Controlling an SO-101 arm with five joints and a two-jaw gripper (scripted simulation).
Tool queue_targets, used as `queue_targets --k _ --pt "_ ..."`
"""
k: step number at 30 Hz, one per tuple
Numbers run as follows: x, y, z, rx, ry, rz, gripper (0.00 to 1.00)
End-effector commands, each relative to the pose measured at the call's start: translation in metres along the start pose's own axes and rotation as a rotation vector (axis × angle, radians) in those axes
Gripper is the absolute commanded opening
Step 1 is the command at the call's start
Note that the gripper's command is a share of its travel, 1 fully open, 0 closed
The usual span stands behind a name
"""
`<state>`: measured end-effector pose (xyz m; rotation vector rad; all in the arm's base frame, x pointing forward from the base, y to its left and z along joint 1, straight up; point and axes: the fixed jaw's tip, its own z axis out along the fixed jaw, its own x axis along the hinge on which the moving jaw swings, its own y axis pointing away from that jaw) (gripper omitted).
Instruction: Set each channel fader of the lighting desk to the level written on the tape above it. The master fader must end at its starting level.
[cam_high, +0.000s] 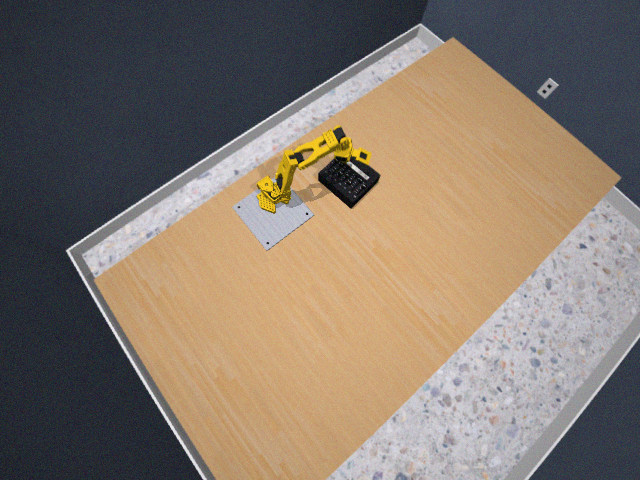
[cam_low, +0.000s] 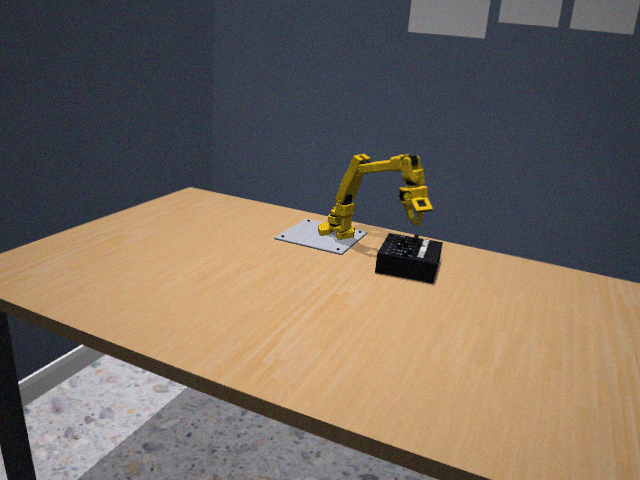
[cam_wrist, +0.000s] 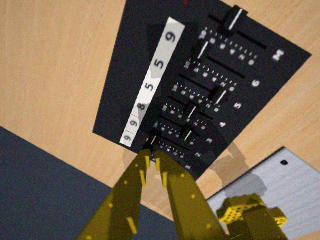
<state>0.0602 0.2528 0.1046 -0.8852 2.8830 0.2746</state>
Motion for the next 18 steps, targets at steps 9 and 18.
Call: queue_targets --k 9,18 --pt "0.0104 -0.0090 -0.0070 0.013 0.014 0.329 0.00" --pt "0.0133 -0.0120 -0.0084 0.020 0.018 0.435 0.00"
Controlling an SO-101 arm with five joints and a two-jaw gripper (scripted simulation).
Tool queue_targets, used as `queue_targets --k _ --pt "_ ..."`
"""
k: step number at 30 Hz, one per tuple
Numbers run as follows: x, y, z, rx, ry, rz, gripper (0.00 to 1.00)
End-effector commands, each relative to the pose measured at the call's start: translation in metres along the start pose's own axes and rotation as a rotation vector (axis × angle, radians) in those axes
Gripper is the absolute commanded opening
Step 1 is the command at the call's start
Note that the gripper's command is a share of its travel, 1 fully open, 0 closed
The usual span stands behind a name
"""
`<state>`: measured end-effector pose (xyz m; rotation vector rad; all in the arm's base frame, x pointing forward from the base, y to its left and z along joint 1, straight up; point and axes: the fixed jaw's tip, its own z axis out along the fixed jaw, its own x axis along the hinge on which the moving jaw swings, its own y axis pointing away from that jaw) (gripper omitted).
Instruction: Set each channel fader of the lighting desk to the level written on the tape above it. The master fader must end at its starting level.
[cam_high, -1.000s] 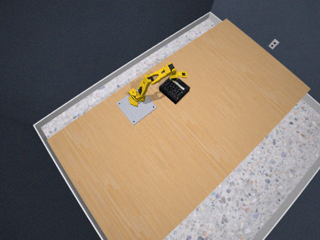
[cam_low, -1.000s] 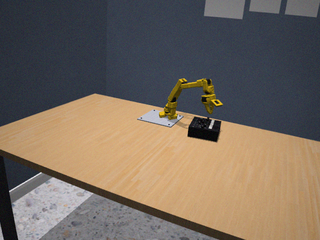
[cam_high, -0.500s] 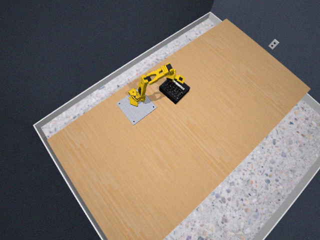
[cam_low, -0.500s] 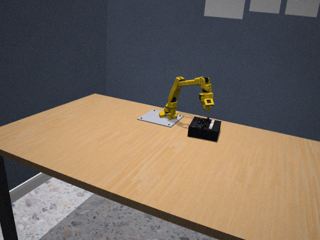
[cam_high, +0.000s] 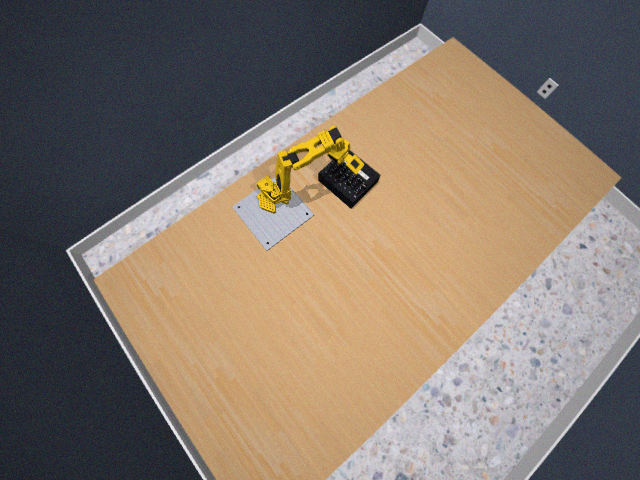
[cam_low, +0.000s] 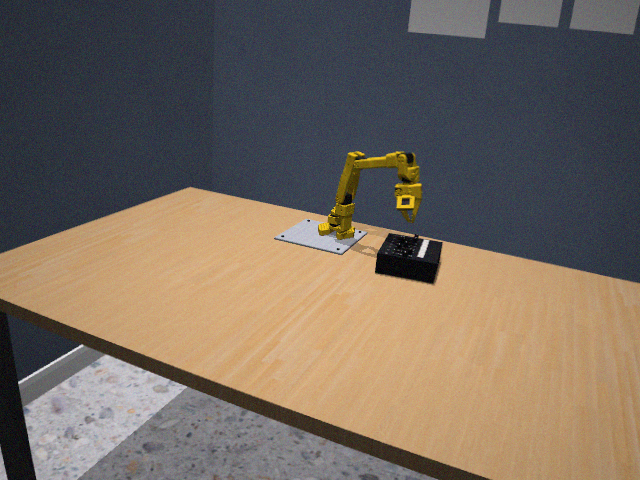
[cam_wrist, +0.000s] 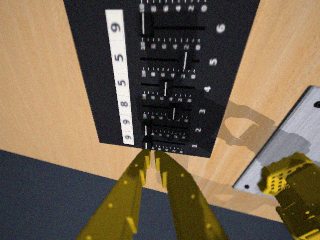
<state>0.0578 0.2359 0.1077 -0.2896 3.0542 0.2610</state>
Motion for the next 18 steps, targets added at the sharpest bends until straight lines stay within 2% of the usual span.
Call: queue_targets --k 1,18 --pt "0.0025 -0.0013 -0.0018 -0.007 0.000 0.034 0.00" --pt "0.0009 -0.0074 -0.0003 0.012 0.005 0.045 0.00"
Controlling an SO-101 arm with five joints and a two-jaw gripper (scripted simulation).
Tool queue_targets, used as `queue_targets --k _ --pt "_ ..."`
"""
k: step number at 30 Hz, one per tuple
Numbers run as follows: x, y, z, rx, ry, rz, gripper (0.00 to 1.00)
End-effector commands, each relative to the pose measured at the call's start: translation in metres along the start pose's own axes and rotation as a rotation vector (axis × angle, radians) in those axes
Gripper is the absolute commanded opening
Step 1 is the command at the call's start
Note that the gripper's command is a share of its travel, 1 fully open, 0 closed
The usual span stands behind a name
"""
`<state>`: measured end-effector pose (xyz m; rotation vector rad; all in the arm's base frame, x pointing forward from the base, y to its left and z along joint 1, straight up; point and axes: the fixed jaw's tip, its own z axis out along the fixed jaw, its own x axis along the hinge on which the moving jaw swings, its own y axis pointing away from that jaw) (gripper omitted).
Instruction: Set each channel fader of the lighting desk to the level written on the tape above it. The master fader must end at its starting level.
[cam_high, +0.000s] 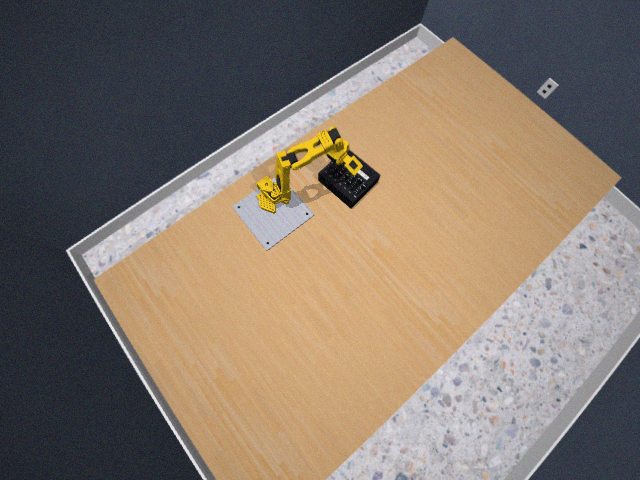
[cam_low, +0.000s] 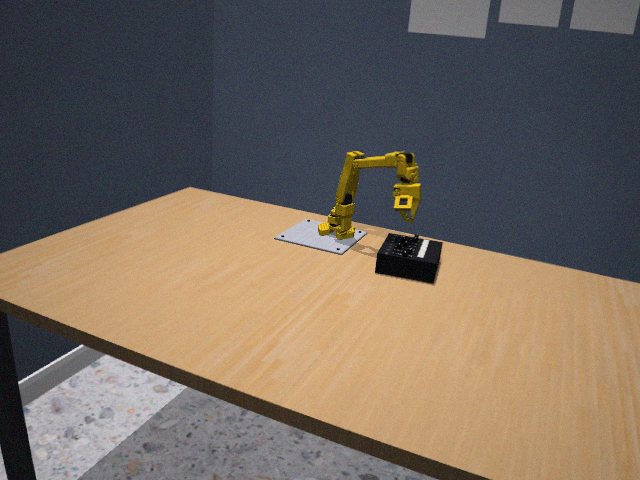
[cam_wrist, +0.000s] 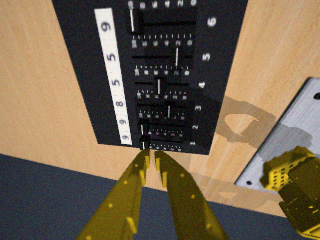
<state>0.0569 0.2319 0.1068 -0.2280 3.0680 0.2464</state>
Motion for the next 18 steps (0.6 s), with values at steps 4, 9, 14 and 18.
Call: queue_targets --k 4,9,14,18 --pt "-0.003 -0.011 0.002 0.025 0.007 0.004 0.00" --pt "-0.005 -0.018 0.004 0.046 0.014 0.005 0.00" --pt "-0.007 -0.027 0.006 0.075 0.025 0.006 0.00" --pt "-0.008 -0.032 0.007 0.089 0.031 0.006 0.00"
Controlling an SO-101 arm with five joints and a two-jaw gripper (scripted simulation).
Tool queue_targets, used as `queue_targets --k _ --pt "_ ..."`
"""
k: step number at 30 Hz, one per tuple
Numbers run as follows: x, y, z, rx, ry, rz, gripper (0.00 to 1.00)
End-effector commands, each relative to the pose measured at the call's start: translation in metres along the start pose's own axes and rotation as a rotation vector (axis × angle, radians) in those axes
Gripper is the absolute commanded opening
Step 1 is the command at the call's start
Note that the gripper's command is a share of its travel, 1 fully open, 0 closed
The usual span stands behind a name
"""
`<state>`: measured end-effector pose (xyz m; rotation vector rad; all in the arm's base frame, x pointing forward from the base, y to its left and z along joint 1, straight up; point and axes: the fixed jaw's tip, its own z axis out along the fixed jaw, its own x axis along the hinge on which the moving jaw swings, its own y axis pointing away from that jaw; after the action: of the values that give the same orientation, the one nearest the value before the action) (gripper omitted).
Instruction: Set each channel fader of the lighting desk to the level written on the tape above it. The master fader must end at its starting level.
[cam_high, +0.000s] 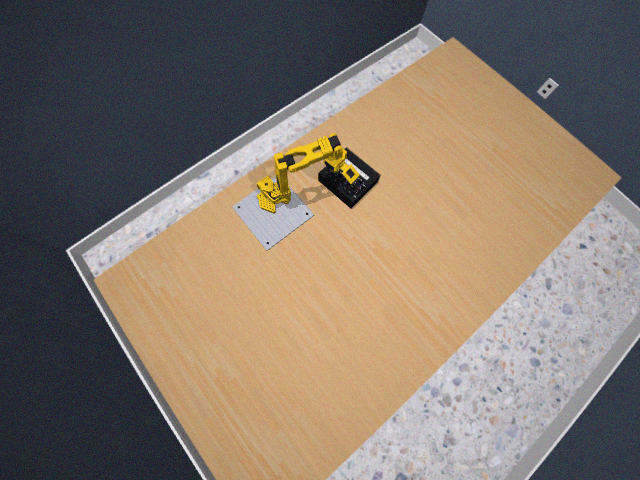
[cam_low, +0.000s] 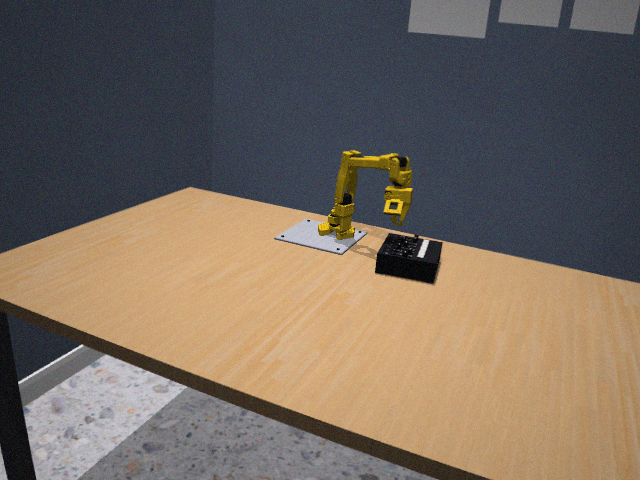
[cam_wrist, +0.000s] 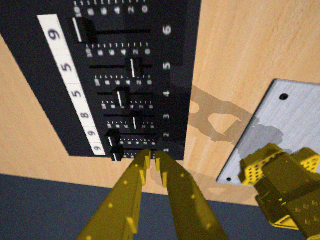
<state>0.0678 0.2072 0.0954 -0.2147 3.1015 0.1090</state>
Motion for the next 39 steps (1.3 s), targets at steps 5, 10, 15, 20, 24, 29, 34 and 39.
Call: queue_targets --k 5,10,15,20,24,29,34,39 --pt "-0.001 -0.006 0.000 0.005 0.002 -0.003 0.00" --pt "-0.002 -0.006 0.000 0.004 0.002 -0.003 0.00" --pt "-0.003 -0.006 0.000 0.001 -0.001 -0.003 0.00" --pt "-0.004 -0.007 -0.001 -0.001 -0.002 -0.003 0.00" --pt "-0.004 -0.007 -0.001 -0.001 -0.003 -0.003 0.00" --pt "-0.004 -0.007 0.000 0.001 -0.001 -0.003 0.00" --pt "-0.004 -0.007 0.004 0.014 0.006 -0.003 0.00" --pt "-0.004 -0.007 0.010 0.034 0.017 -0.003 0.00"
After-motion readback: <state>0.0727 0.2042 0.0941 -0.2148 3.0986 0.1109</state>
